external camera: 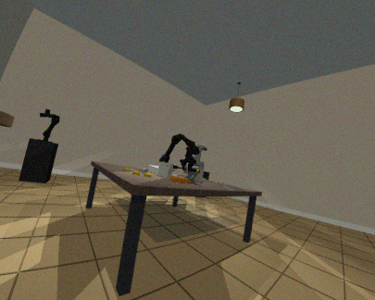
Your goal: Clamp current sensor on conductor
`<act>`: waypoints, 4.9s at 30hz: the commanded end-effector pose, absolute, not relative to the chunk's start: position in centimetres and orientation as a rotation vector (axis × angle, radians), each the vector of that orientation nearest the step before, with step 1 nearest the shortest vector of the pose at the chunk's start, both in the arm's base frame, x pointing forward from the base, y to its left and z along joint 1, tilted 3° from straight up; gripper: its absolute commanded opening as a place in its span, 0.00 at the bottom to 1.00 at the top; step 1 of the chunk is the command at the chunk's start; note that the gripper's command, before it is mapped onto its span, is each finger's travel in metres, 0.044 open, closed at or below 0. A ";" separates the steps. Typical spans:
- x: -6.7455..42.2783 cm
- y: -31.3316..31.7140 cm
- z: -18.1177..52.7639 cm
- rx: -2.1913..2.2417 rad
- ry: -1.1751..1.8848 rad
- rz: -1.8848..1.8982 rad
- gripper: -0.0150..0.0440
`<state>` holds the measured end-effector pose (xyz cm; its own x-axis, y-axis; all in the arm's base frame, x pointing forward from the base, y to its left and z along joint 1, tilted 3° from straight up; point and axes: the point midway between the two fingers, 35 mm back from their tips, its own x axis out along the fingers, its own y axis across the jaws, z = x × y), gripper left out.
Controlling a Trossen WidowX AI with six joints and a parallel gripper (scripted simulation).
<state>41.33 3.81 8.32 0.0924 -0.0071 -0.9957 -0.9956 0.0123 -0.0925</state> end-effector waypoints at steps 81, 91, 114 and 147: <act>41.2 3.8 8.2 -1.246 1.154 1.130 0.70; 41.2 3.8 8.2 -1.246 1.154 1.130 0.70; 41.3 3.8 10.1 -1.247 1.152 1.130 1.00; 35.0 9.8 14.1 -0.489 1.331 -0.466 1.00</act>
